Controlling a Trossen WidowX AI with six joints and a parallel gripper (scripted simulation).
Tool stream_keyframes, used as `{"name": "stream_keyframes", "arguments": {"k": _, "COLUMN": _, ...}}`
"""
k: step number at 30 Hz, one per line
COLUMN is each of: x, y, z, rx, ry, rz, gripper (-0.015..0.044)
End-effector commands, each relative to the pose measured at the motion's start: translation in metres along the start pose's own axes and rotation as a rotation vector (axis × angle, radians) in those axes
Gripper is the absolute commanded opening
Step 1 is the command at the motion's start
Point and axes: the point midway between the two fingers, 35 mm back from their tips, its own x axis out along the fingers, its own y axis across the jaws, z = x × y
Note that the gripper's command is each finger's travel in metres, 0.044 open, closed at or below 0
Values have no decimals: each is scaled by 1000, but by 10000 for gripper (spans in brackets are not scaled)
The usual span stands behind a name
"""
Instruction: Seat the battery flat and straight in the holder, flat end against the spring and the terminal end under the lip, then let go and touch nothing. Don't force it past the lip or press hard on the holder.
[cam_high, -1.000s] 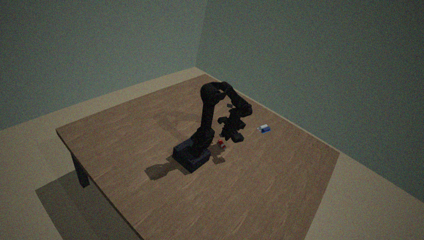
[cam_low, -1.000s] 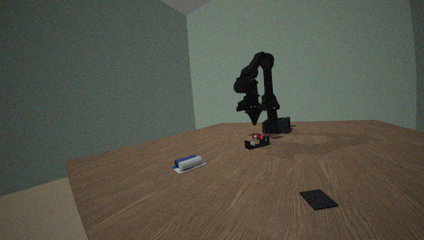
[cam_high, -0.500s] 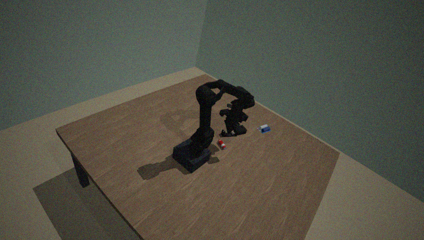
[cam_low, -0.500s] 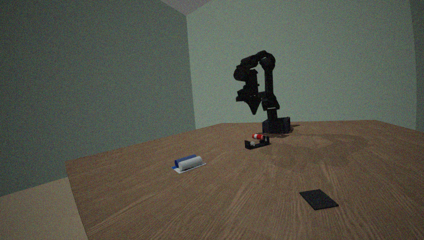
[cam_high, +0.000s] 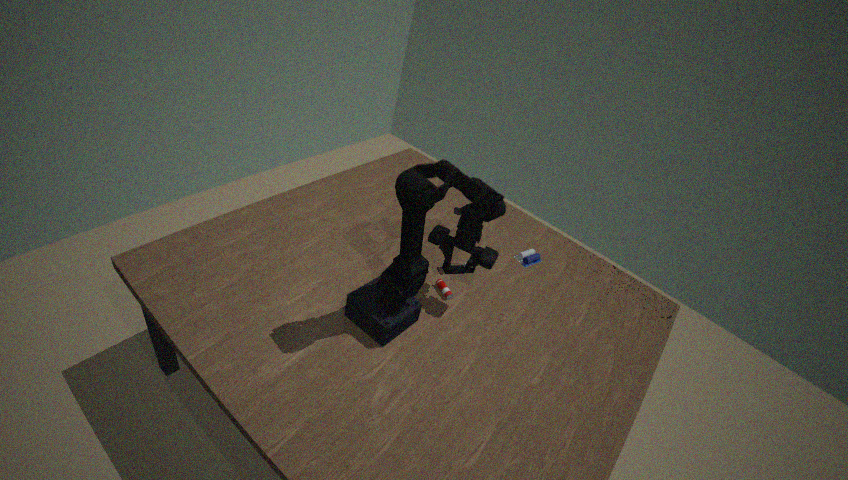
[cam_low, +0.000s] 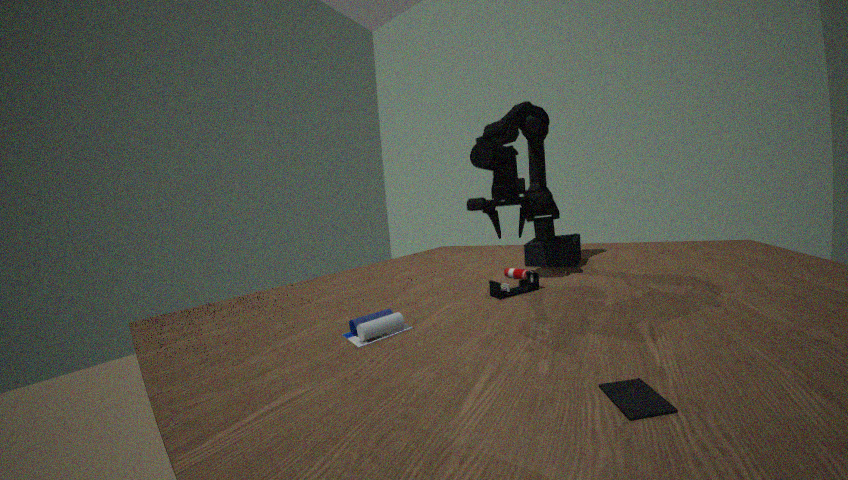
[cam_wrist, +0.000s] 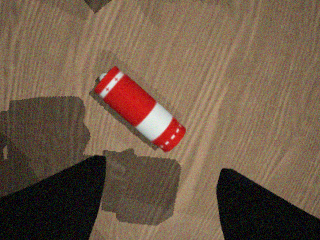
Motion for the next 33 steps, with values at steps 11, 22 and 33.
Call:
{"name": "stream_keyframes", "arguments": {"k": 11, "x": 45, "y": 14, "z": 0, "rx": -948, "ry": 23, "rz": 15, "gripper": 237}}
{"name": "stream_keyframes", "arguments": {"k": 22, "x": 46, "y": 14, "z": 0, "rx": -948, "ry": 23, "rz": 15, "gripper": 237}}
{"name": "stream_keyframes", "arguments": {"k": 33, "x": 62, "y": 13, "z": 1, "rx": -948, "ry": 23, "rz": 15, "gripper": 237}}
